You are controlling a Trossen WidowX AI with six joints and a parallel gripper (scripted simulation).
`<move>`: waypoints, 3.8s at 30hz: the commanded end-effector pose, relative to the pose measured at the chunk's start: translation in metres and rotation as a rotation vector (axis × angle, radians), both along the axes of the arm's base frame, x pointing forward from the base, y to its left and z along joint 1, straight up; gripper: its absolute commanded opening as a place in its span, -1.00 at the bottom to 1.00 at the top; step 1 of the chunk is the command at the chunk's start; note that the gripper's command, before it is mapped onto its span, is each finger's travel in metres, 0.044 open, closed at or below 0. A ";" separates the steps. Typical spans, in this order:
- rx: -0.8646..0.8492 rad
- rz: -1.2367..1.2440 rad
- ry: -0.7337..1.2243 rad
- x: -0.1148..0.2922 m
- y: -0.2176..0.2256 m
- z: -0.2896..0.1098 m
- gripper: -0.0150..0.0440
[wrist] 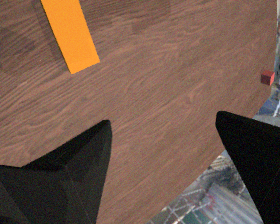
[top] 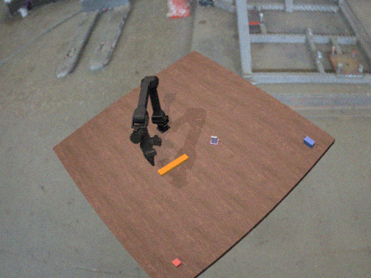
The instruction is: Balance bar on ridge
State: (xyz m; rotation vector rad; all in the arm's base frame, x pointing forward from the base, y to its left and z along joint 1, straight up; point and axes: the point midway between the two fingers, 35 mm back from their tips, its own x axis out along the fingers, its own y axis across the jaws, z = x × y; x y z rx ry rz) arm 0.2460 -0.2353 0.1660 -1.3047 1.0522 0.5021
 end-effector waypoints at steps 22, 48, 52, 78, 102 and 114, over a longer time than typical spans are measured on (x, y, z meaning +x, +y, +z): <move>0.189 0.207 0.510 0.017 0.073 -0.048 0.58; 0.190 0.207 0.510 0.018 0.073 -0.107 0.58; 0.190 0.207 0.510 0.018 0.073 -0.113 0.58; 0.191 0.213 0.506 0.019 0.073 -0.118 0.13; 0.190 0.211 0.507 0.021 0.071 -0.086 -0.49; 0.190 0.209 0.508 0.020 0.072 -0.056 -0.49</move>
